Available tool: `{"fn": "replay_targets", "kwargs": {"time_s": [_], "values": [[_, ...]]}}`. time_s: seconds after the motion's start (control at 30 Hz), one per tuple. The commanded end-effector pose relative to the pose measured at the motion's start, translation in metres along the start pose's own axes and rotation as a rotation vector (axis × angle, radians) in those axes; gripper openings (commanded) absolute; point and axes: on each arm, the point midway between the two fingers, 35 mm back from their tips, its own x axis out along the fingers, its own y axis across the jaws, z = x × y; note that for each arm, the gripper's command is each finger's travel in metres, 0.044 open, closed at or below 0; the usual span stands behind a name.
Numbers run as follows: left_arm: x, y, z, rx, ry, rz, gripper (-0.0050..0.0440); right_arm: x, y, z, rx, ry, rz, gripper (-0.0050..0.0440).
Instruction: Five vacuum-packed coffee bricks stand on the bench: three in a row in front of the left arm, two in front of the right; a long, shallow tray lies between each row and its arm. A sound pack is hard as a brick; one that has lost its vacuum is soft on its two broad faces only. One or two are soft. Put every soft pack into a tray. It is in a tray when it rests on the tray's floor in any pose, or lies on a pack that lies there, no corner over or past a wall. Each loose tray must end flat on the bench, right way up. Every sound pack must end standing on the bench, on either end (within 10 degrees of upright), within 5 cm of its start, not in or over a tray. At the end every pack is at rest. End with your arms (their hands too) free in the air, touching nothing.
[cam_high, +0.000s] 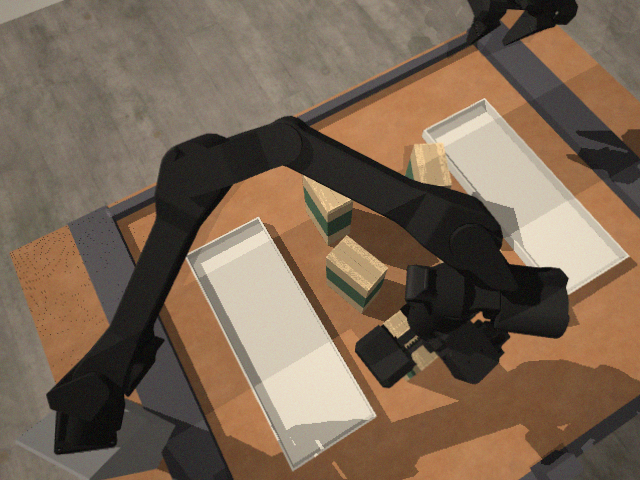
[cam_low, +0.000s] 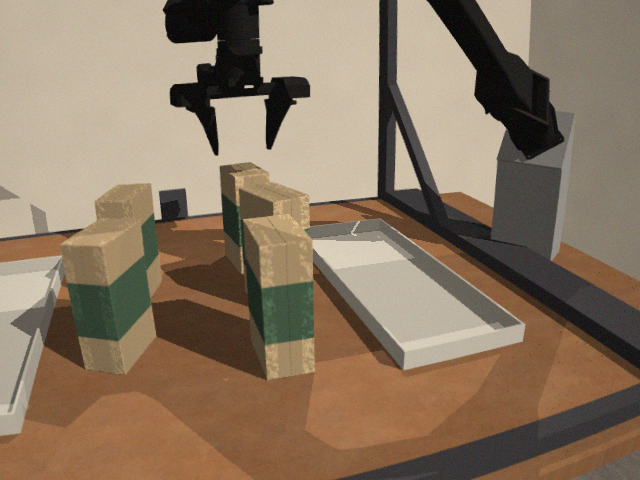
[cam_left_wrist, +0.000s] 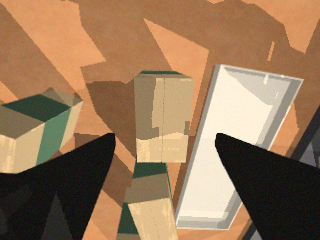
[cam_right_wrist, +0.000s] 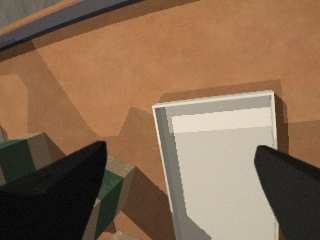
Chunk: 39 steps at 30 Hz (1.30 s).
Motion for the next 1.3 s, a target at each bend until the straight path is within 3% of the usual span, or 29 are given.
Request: {"fn": "replay_targets", "kwargs": {"time_s": [0.0, 0.43, 0.8, 1.27], "values": [[-0.005, 0.004, -0.002, -0.01, -0.008, 0.013, 0.0366, -0.007, 0.006, 0.008, -0.073, -0.012, 0.002, 0.0364], [-0.005, 0.004, -0.002, -0.01, -0.008, 0.013, 0.0366, 0.016, 0.039, -0.013, -0.579, 0.083, -0.046, 0.0364], [-0.005, 0.004, -0.002, -0.01, -0.008, 0.013, 0.0366, 0.023, 0.05, -0.022, -0.931, 0.152, -0.061, 0.0364], [-0.005, 0.004, -0.002, -0.01, -0.008, 0.013, 0.0366, 0.042, 0.084, -0.056, -1.401, 0.243, -0.054, 0.0364]]}}
